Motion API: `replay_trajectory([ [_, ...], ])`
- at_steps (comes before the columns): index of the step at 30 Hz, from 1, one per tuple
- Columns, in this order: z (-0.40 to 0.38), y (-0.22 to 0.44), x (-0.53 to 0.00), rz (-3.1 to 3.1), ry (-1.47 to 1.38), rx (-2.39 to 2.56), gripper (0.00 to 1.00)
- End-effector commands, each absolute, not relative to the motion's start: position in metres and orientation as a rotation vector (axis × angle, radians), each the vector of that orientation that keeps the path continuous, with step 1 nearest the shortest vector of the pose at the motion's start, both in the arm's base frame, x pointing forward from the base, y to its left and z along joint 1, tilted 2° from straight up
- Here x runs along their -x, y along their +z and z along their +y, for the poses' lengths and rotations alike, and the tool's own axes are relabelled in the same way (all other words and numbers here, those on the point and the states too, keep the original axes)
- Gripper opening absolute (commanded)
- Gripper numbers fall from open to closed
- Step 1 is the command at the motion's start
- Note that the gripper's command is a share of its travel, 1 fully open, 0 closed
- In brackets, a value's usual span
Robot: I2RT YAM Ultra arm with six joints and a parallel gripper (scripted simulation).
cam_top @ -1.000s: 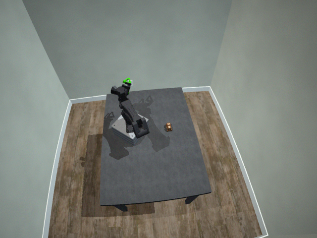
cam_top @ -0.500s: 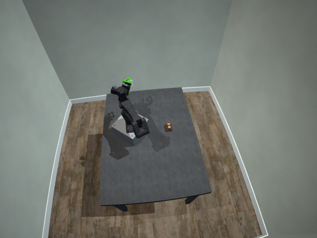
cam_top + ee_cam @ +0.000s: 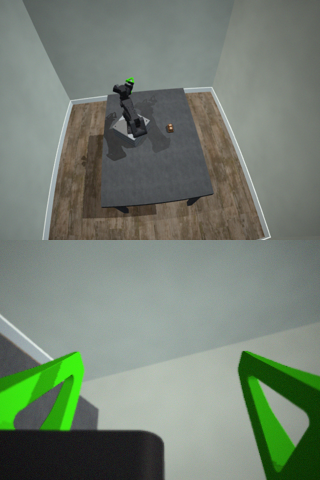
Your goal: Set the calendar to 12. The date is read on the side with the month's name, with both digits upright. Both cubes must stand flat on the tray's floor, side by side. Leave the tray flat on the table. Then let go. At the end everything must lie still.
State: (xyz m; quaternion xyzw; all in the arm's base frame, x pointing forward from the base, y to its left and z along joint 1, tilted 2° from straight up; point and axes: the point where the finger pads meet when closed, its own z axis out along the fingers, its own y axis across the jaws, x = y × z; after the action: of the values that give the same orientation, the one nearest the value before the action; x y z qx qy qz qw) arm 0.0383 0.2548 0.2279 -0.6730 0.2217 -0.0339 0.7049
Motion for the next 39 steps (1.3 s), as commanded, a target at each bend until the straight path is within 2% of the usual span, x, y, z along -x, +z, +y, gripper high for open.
replay_trajectory([
  [1, 0.258, 0.226, -0.05, 0.566, -0.074, 1.525, 1.0],
  [5, 0.261, 0.223, -0.062, 0.632, -0.095, 1.549, 1.0],
  [19, 0.249, 0.185, -0.181, 1.341, -0.213, 1.603, 1.0],
  [22, 0.249, 0.185, -0.181, 1.343, -0.213, 1.603, 1.0],
  [30, 0.213, 0.156, -0.243, 1.807, -0.232, 1.469, 1.0],
  [39, 0.178, 0.135, -0.28, 2.133, -0.225, 1.293, 1.0],
])
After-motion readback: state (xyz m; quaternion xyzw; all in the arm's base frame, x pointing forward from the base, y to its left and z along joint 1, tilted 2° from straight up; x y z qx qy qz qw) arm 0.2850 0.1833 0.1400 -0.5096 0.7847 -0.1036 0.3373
